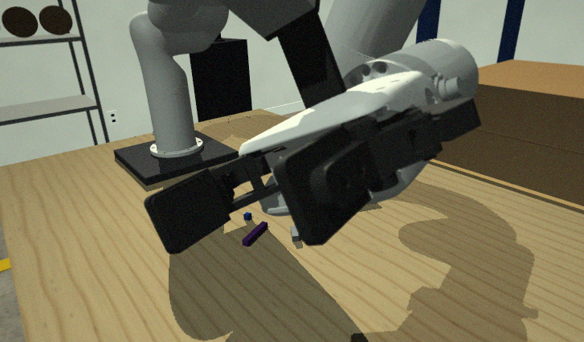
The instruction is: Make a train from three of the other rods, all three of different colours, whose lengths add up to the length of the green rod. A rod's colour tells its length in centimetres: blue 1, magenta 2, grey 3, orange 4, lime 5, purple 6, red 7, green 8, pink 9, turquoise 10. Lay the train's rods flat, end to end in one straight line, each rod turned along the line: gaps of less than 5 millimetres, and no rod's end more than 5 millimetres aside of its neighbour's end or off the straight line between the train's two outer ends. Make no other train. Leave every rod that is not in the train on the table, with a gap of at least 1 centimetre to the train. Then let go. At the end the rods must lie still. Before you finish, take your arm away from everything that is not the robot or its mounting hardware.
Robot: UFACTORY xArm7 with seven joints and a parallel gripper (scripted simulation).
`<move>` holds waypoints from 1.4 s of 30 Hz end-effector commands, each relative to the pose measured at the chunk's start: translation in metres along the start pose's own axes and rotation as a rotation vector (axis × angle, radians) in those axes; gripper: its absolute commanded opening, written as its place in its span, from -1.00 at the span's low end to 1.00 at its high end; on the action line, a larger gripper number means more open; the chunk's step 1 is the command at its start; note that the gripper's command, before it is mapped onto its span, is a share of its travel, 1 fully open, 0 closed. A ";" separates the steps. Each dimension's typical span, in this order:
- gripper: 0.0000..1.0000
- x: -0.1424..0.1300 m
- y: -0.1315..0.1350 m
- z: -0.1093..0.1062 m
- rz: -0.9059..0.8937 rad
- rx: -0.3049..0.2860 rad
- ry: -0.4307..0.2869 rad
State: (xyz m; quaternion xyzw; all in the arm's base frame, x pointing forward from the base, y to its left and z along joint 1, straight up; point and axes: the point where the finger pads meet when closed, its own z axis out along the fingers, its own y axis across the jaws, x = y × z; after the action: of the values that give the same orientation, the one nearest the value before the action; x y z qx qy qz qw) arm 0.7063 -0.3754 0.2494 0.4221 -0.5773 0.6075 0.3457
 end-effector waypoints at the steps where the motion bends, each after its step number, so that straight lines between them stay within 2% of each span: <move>1: 1.00 0.003 -0.002 0.000 0.005 0.001 0.002; 25: 1.00 0.005 0.001 -0.002 -0.021 -0.014 -0.015; 32: 1.00 0.012 0.012 -0.015 -0.142 -0.077 -0.102; 34: 1.00 0.012 0.012 -0.015 -0.142 -0.077 -0.102; 38: 1.00 0.018 0.025 -0.031 -0.265 -0.125 -0.202; 41: 1.00 0.020 0.029 -0.037 -0.304 -0.137 -0.236; 42: 1.00 0.022 0.034 -0.043 -0.343 -0.147 -0.271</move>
State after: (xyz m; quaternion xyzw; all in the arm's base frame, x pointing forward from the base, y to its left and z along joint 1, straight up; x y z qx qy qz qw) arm 0.6746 -0.3479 0.2528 0.5271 -0.5836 0.4795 0.3894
